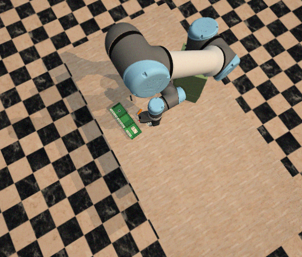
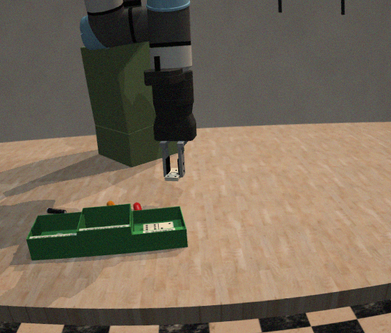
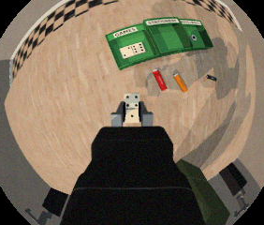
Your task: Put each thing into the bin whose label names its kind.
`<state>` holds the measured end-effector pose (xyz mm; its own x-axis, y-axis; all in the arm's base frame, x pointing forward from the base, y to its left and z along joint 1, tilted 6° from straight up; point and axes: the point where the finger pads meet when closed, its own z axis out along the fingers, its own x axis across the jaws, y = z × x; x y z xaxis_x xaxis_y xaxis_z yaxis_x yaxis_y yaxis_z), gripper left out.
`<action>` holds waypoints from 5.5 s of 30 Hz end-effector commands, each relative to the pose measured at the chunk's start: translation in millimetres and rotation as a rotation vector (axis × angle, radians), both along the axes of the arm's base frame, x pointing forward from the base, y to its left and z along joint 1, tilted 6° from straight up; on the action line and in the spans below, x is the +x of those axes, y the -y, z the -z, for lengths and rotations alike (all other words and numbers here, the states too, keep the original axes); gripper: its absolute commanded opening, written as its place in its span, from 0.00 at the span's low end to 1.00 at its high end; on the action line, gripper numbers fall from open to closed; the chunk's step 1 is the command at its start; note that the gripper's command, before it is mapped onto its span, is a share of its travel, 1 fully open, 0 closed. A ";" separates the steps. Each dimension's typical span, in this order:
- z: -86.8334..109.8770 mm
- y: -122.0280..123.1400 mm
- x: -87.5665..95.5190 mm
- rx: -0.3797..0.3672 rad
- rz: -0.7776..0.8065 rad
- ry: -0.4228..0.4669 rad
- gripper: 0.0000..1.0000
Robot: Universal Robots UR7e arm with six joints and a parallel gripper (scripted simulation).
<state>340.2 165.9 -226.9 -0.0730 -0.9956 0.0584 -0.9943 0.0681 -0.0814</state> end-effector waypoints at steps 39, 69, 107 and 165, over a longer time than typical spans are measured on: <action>-18.1 8.9 117.0 0.064 0.605 0.067 0.49; -17.2 9.6 114.6 0.096 1.207 0.081 0.49; 25.7 13.2 119.1 0.095 1.209 0.080 0.49; 0.5 11.1 115.2 0.093 1.207 0.077 0.65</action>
<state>457.1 153.8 -233.5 -0.9573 -0.2834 -0.0564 -0.2784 0.9569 -0.0831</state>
